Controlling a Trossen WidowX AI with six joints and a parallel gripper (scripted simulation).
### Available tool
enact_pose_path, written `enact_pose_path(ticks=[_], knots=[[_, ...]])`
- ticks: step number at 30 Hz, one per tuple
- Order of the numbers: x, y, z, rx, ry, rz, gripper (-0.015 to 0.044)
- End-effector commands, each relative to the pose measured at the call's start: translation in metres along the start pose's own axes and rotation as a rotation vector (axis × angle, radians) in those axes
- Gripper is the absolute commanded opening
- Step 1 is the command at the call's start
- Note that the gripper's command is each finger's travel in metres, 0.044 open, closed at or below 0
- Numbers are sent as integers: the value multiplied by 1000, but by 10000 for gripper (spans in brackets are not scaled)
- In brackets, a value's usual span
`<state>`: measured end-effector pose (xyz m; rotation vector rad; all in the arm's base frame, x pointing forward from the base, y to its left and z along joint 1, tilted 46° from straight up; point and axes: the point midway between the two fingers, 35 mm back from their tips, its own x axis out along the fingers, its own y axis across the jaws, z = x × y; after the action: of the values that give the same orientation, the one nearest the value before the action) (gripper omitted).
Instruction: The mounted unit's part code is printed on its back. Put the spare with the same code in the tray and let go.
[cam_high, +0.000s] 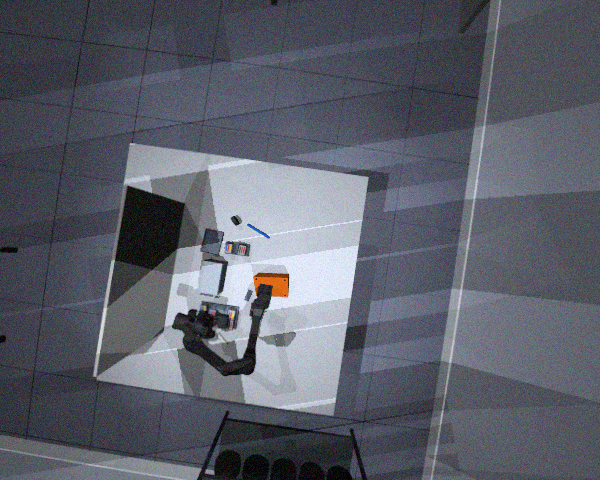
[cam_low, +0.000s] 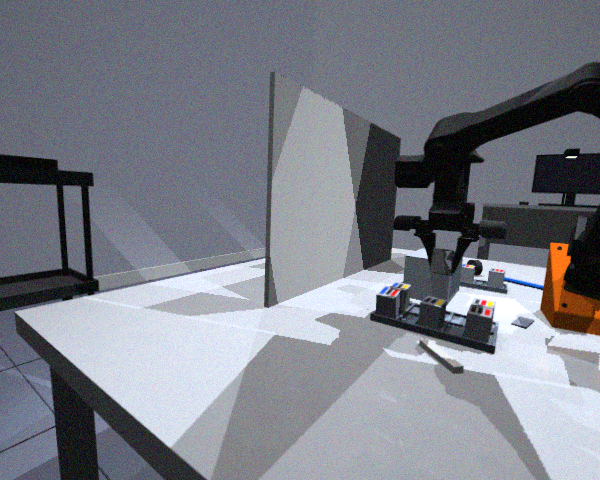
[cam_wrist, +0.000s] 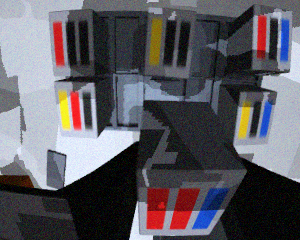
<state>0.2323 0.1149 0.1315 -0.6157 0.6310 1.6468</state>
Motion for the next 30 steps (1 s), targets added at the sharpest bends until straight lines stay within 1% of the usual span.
enact_pose_path(ticks=[1, 10, 14, 30], knots=[[-12, -3, 1, -5, 4, -7, 0], [-51, -3, 7, -9, 5, -6, 0], [-54, -5, 5, -9, 6, -7, 0], [-70, -57, -60, 5, 35, -15, 0]])
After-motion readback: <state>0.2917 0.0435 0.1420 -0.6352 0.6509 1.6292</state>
